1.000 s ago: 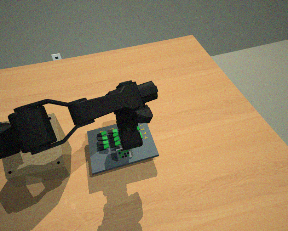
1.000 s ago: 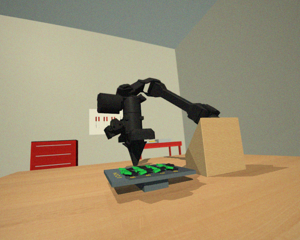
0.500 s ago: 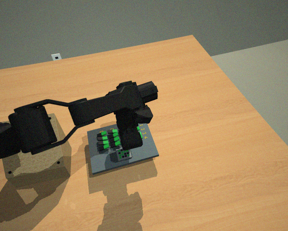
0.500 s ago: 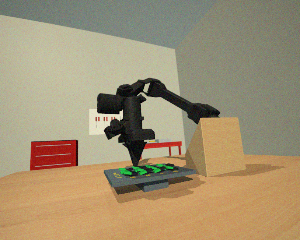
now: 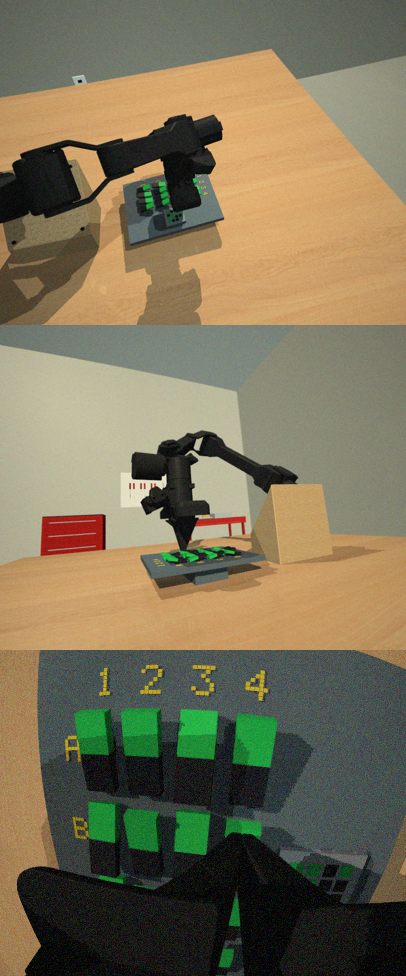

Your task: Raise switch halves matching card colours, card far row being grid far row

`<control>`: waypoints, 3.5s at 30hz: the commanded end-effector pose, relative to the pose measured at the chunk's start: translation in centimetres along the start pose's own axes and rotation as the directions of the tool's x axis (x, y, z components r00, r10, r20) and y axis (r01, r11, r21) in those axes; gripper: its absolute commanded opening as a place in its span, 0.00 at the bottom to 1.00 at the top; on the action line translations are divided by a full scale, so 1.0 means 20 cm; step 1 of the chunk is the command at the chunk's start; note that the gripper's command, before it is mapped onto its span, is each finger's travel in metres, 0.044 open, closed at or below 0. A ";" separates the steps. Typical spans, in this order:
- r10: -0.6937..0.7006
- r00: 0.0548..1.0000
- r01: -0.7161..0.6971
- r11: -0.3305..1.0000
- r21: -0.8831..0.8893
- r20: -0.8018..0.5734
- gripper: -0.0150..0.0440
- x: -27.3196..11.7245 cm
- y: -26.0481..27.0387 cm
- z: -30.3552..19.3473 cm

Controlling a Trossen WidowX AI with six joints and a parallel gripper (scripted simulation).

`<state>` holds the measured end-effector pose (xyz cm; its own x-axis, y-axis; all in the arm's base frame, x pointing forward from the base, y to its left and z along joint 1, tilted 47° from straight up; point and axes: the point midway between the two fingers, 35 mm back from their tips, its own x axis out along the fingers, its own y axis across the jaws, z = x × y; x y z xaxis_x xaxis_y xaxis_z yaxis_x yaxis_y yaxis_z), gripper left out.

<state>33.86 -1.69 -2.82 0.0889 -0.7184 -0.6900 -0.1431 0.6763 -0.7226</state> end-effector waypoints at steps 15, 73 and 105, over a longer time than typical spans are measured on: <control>-0.004 1.000 0.004 1.000 -0.002 0.001 0.25 0.02 0.00 0.00; -0.004 1.000 0.004 1.000 -0.003 -0.001 0.25 0.00 0.00 -0.20; -0.004 1.000 0.004 1.000 -0.003 -0.001 0.25 0.01 0.00 -0.20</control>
<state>29.91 -2.44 -2.78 0.0877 -0.7188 -0.6897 -0.1446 0.6759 -0.7227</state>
